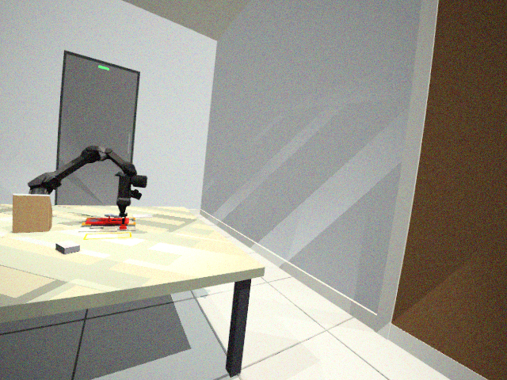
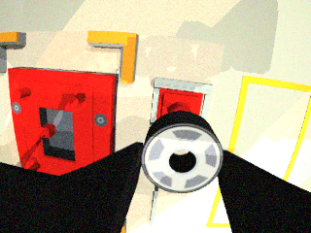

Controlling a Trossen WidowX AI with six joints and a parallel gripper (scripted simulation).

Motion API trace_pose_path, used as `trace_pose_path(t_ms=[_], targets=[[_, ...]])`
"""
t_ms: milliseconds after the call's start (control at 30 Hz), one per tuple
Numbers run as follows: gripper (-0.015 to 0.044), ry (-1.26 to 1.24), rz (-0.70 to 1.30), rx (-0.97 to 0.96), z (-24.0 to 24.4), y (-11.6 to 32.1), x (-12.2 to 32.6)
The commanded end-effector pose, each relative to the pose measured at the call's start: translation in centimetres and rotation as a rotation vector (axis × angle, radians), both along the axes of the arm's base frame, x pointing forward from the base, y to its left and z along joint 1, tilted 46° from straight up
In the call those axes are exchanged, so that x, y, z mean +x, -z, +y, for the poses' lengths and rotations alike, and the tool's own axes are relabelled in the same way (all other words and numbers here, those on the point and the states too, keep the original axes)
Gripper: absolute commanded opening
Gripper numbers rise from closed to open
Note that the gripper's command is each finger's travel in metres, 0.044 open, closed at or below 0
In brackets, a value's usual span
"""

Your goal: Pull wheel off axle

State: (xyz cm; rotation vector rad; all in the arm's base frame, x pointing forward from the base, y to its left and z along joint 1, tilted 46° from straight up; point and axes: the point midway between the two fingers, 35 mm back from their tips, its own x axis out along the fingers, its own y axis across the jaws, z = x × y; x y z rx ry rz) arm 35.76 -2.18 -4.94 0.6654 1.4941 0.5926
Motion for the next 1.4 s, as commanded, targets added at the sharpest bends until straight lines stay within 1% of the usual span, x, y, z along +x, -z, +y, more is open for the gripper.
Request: trace_pose_path(t_ms=[0, 167, 233, 967, 1133, 1367], targets=[[0.0, 0.007, -0.012, -0.008, -1.5, -1.3, 0.1], [0.0, 0.007, -0.012, -0.008, -2.3, -2.2, -0.2], [0.0, 0.008, -0.004, -0.003, -2.0, -1.4, -0.3], [0.0, 0.008, -0.01, -0.016, -9.1, 4.6, -5.8], [0.0, 0.007, -0.011, -0.015, -9.1, 5.0, -6.0], [0.0, 0.007, -0.011, -0.015, -7.8, 6.3, -6.0]])
